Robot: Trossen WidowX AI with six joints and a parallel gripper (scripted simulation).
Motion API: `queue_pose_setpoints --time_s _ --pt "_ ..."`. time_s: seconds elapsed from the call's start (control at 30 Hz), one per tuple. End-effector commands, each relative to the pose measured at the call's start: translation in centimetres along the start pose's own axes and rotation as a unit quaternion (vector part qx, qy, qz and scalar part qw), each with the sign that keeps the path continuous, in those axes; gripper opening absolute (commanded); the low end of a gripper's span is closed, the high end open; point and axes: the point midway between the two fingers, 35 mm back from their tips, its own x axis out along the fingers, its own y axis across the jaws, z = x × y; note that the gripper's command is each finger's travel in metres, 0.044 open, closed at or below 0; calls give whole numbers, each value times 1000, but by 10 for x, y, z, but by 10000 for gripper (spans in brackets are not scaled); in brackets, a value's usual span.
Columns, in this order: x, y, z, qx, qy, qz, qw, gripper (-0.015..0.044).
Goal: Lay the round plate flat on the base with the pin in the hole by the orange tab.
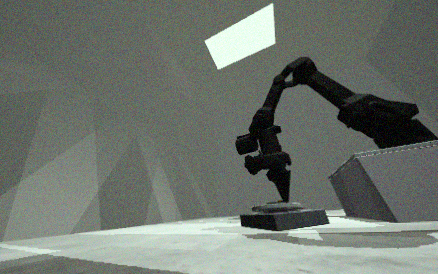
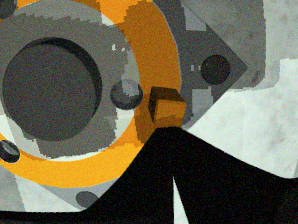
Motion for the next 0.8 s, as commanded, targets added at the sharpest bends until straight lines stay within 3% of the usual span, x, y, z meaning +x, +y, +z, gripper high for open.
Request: queue_pose_setpoints --time_s 0.0,0.77 --pt "1 -5 5 2 -1 -5 1000 0" --pt "1 -8 25 2 -1 -5 1000 0"
